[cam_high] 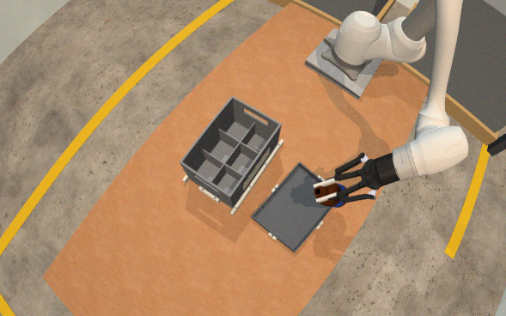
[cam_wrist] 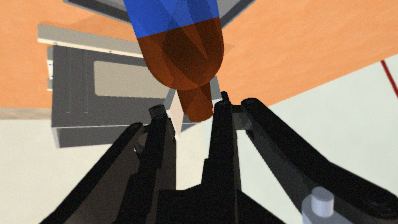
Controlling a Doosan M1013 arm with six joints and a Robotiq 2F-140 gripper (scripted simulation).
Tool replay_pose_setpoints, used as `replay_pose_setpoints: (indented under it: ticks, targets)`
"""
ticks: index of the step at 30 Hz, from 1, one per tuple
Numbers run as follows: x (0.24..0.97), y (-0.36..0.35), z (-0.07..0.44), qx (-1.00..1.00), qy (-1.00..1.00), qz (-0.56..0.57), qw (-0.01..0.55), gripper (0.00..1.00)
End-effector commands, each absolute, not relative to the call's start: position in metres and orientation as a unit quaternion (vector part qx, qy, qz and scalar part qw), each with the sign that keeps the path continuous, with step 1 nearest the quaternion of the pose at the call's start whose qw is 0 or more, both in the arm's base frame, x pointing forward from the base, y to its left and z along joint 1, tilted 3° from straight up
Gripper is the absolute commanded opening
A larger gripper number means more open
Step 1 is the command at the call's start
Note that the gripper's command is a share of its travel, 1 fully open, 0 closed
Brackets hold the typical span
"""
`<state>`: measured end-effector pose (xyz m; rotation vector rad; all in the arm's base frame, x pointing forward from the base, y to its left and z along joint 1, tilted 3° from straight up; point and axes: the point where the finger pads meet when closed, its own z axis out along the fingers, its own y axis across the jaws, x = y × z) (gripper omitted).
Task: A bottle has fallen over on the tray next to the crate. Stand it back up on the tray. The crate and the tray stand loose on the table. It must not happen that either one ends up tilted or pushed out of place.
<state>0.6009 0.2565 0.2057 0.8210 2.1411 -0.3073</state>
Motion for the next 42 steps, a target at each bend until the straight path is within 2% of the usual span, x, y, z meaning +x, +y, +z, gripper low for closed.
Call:
replay_pose_setpoints:
  ticks: [1, 42]
  targets:
    - [0.6009, 0.2565, 0.2058, 0.325, 0.847, -0.122, 0.402, 0.1]
    - [0.6006, 0.2561, 0.2051, 0.324, 0.844, -0.125, 0.409, 0.1]
